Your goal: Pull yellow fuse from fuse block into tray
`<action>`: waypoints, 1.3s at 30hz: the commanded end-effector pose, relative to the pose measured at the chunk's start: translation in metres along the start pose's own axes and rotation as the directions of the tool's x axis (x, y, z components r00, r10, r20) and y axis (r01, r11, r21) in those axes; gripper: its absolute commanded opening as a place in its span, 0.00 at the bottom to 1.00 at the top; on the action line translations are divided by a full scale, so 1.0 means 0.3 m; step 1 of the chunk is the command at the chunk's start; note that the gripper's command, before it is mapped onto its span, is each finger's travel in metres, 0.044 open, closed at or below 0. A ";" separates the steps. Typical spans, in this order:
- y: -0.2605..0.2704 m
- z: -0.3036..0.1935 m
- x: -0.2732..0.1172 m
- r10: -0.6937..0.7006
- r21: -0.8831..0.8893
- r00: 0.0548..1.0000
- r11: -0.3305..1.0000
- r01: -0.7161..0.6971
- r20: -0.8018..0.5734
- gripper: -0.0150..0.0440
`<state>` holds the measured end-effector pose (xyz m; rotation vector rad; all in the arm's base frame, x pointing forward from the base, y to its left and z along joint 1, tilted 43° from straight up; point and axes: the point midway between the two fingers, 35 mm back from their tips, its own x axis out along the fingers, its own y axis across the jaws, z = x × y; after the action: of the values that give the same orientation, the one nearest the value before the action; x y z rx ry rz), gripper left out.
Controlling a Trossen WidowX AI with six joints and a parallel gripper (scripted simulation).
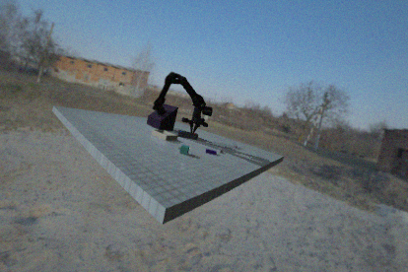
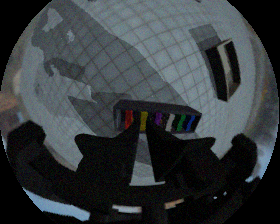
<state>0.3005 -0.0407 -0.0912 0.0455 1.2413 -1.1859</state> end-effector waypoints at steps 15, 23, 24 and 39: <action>0.002 0.001 -0.026 0.001 -0.001 1.000 1.000 -0.001 0.000 0.25; 0.002 0.001 -0.039 0.001 -0.001 1.000 1.000 -0.001 0.001 0.25; 0.002 0.001 -0.041 0.001 -0.001 1.000 1.000 -0.001 0.001 0.25; 0.003 0.002 -0.065 0.002 -0.002 1.000 1.000 -0.002 0.001 0.25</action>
<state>0.3041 -0.0297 -0.0785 0.0384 1.2423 -1.1811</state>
